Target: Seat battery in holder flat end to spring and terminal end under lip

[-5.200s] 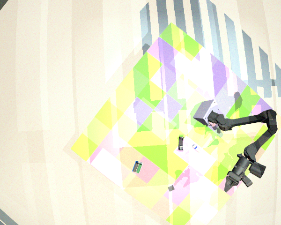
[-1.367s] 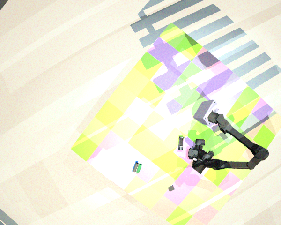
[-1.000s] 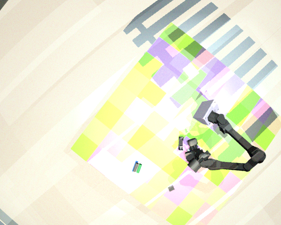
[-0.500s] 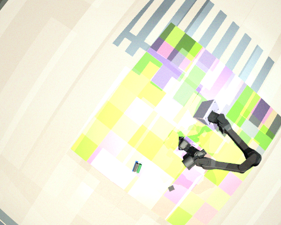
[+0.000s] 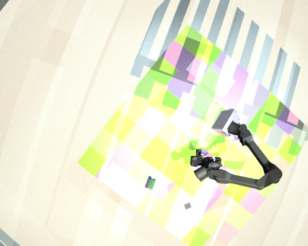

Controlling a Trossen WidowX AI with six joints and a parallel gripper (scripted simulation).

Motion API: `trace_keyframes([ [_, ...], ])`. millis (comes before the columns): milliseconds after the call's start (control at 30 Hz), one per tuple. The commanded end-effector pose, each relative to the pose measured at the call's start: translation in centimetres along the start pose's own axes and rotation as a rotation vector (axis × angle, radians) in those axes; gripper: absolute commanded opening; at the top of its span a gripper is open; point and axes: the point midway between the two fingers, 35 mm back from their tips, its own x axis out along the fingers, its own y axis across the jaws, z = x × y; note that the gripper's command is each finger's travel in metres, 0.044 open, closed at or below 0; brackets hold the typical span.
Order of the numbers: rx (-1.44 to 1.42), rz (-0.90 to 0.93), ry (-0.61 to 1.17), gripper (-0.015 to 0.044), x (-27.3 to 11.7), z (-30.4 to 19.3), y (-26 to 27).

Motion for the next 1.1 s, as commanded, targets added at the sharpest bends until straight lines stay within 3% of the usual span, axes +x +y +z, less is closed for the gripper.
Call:
trace_keyframes([
  [0, -0.041, 0.000, 0.007, 0.0079, 0.0, -0.2, -0.2],
  [467, -0.035, 0.002, 0.253, 0.0079, 3.8, -0.8, 0.0],
  [1067, -0.034, 0.008, 0.377, 0.0079, 4.7, -0.4, 0.0],
])
